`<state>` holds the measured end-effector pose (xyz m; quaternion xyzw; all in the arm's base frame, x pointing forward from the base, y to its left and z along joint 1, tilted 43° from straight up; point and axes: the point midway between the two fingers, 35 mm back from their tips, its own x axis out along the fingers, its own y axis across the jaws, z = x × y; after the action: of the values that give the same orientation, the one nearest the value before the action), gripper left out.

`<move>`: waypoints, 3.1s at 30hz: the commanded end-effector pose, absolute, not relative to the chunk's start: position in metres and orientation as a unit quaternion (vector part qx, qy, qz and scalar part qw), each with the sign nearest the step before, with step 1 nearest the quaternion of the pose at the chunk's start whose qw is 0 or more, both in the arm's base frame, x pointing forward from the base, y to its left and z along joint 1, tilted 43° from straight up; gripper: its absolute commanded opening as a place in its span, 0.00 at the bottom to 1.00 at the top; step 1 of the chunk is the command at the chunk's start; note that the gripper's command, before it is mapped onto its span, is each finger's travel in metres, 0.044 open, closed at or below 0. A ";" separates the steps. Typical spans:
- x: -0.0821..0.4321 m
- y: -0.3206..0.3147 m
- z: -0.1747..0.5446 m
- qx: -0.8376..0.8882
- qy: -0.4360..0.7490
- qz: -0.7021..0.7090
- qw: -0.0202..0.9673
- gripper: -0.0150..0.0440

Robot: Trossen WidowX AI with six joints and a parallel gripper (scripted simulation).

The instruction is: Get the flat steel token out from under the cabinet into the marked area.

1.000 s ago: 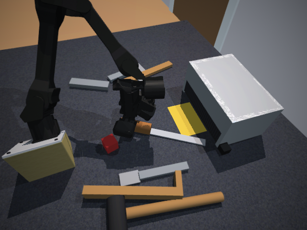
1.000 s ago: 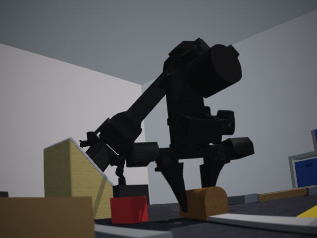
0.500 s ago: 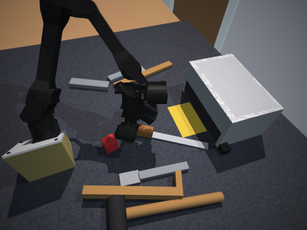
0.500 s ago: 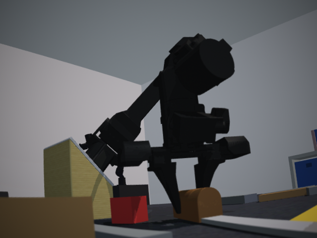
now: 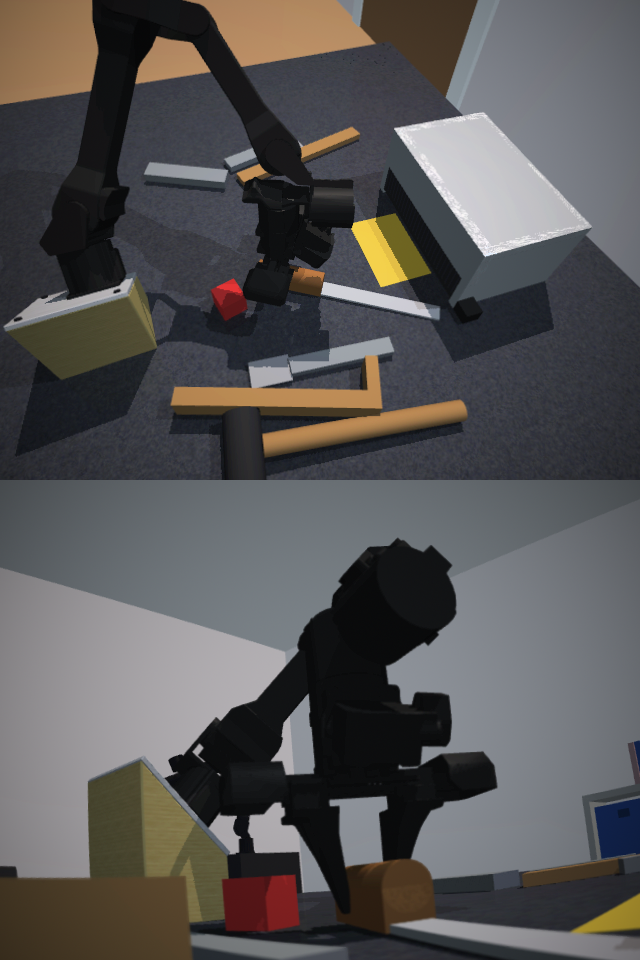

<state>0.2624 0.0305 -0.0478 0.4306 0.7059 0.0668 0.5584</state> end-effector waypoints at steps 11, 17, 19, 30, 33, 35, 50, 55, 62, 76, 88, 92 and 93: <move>0.264 0.016 -0.060 0.431 0.705 0.064 0.560 0.25; 0.261 0.010 -0.065 0.431 0.705 0.063 0.560 0.25; 0.260 0.008 -0.067 0.431 0.705 0.063 0.560 0.25; 0.255 -0.003 -0.076 0.431 0.705 0.063 0.560 0.25; 0.254 -0.006 -0.079 0.430 0.705 0.063 0.560 0.25; 0.253 -0.008 -0.081 0.430 0.705 0.063 0.560 0.25; 0.249 -0.019 -0.091 0.430 0.705 0.062 0.561 0.25; 0.246 -0.023 -0.095 0.430 0.705 0.062 0.561 0.25; 0.243 -0.029 -0.100 0.430 0.705 0.062 0.561 0.25; 0.239 -0.036 -0.106 0.430 0.705 0.062 0.561 0.25; 0.238 -0.040 -0.110 0.430 0.705 0.062 0.561 0.25; 0.237 -0.042 -0.112 0.429 0.705 0.062 0.561 0.25; 0.237 -0.043 -0.112 0.429 0.705 0.062 0.561 0.25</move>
<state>0.2383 -0.0370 -0.1094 0.4286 0.7035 0.0702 0.5626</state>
